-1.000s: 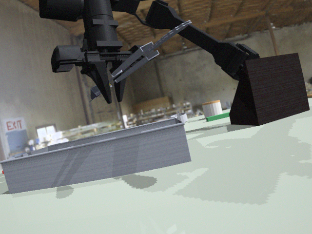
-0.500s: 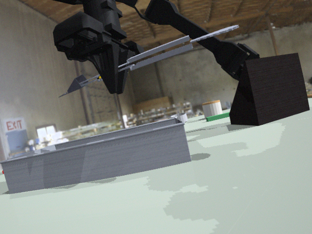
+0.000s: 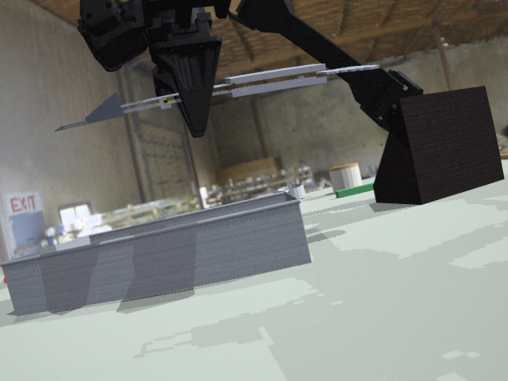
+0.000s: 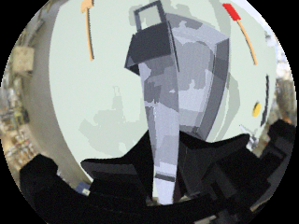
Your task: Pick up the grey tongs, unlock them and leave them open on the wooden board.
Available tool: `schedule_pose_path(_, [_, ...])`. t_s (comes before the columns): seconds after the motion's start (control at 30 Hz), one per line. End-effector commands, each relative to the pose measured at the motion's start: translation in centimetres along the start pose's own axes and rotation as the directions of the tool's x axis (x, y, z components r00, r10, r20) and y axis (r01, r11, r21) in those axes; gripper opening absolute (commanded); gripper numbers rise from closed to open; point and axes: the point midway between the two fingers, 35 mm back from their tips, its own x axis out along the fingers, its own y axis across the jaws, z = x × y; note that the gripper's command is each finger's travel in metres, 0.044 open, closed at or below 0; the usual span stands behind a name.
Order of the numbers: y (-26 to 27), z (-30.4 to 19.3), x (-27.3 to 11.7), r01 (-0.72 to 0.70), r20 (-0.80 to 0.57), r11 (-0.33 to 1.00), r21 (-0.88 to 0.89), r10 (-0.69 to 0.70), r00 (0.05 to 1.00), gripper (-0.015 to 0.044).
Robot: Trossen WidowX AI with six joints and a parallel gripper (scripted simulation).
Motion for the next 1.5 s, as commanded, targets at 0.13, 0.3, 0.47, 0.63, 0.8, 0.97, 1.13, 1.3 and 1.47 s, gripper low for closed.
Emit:
schedule_pose_path(0.13, [2.2,-0.7,-0.7,-0.009,0.003,0.945,-0.327,0.010,1.000,-0.0150])
schedule_pose_path(0.3, [3.3,-1.1,-1.0,-0.009,0.003,0.861,-0.509,0.011,1.000,-0.0150])
schedule_pose_path(0.47, [4.4,-1.6,-1.2,-0.008,0.002,0.743,-0.669,0.012,1.000,-0.0150])
schedule_pose_path(0.63, [5.6,-2.1,-1.4,-0.008,0.001,0.596,-0.803,0.014,1.000,-0.0150])
schedule_pose_path(0.8, [6.6,-2.6,-1.6,-0.006,-0.001,0.426,-0.905,0.014,1.000,-0.0150])
schedule_pose_path(0.97, [7.7,-3.2,-1.7,-0.005,-0.002,0.239,-0.971,0.013,1.000,-0.0150])
schedule_pose_path(1.13, [8.7,-3.8,-1.9,-0.004,-0.003,0.043,-0.999,0.012,1.000,-0.0150])
schedule_pose_path(1.3, [9.7,-4.4,-2.0,-0.003,-0.005,-0.155,-0.988,0.011,1.000,-0.0150])
schedule_pose_path(1.47, [10.7,-5.1,-2.1,-0.003,-0.006,-0.346,-0.938,0.009,1.000,-0.0150])
